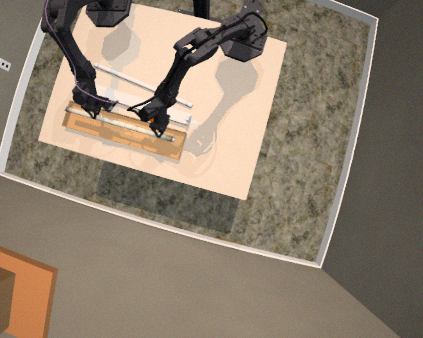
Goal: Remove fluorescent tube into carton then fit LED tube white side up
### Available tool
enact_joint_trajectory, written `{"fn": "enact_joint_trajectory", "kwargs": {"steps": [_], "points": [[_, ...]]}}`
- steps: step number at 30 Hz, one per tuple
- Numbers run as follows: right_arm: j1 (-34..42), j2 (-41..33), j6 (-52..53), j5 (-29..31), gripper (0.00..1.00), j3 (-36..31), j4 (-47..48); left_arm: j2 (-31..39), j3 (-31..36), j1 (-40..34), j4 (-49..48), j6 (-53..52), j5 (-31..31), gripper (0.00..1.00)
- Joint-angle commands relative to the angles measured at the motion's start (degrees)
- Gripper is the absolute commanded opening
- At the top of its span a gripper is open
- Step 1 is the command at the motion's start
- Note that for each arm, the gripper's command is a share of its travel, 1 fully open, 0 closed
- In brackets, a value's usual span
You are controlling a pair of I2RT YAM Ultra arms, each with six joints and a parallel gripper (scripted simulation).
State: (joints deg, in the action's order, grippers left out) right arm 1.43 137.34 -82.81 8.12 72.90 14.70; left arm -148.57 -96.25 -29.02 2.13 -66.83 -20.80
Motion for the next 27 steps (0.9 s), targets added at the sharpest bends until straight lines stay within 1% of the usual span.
{"fn": "enact_joint_trajectory", "kwargs": {"steps": [1, 2, 3, 5, 7, 9, 12, 13, 15, 17, 27], "points": [[-0.82, -0.48, -0.74, -0.99, 0.11, 2.73, -0.82, -0.35, -2.87, 0.94, 1.67, -0.03, 0.13, 0.11], [-0.87, 0.46, -0.81, -1.07, 0.11, 3.25, -0.95, -0.77, -3.42, 0.96, 1.97, -0.42, 0.41, 0.11], [-0.05, -0.78, -0.03, -0.98, 0.11, 3.13, 0.18, -0.08, -3.49, 0.45, 1.51, 0.39, 0.06, 0.11], [-0.05, -0.78, -0.03, -0.98, 0.11, 3.13, 0.18, -0.08, -3.49, 0.45, 1.51, 0.39, 0.06, 0.11], [-0.99, -1.43, -0.83, -1.04, 0.11, 3.75, -1.37, -1.55, -4.01, 0.67, 1.87, 0.17, 0.76, 0.11], [-0.52, 1.06, -0.72, -1.16, 0.11, 4.36, -1.51, -1.08, -4.50, 1.26, 2.19, -0.30, 0.81, 0.11], [-1.27, -0.15, -1.07, -1.29, 0.11, 5.10, -1.86, -1.74, -5.61, 0.70, 2.88, 0.04, 0.86, 0.11], [-1.28, 1.42, -1.12, -1.33, 0.11, 5.49, -1.88, -1.62, -5.99, 0.91, 3.07, -0.22, 0.87, 0.11], [-0.66, 0.59, -0.68, -1.38, 0.11, 5.96, -2.60, -1.81, -6.53, 1.44, 3.31, -0.46, 0.87, 0.11], [0.43, -0.70, -0.12, -1.36, 0.11, 5.56, -0.70, 0.34, -6.30, 0.76, 2.90, 0.22, 0.31, 0.11], [0.49, -0.84, -0.63, -1.34, 0.11, 6.12, -1.83, -0.71, -6.38, -0.01, 1.37, 0.24, 0.83, 0.11]]}}
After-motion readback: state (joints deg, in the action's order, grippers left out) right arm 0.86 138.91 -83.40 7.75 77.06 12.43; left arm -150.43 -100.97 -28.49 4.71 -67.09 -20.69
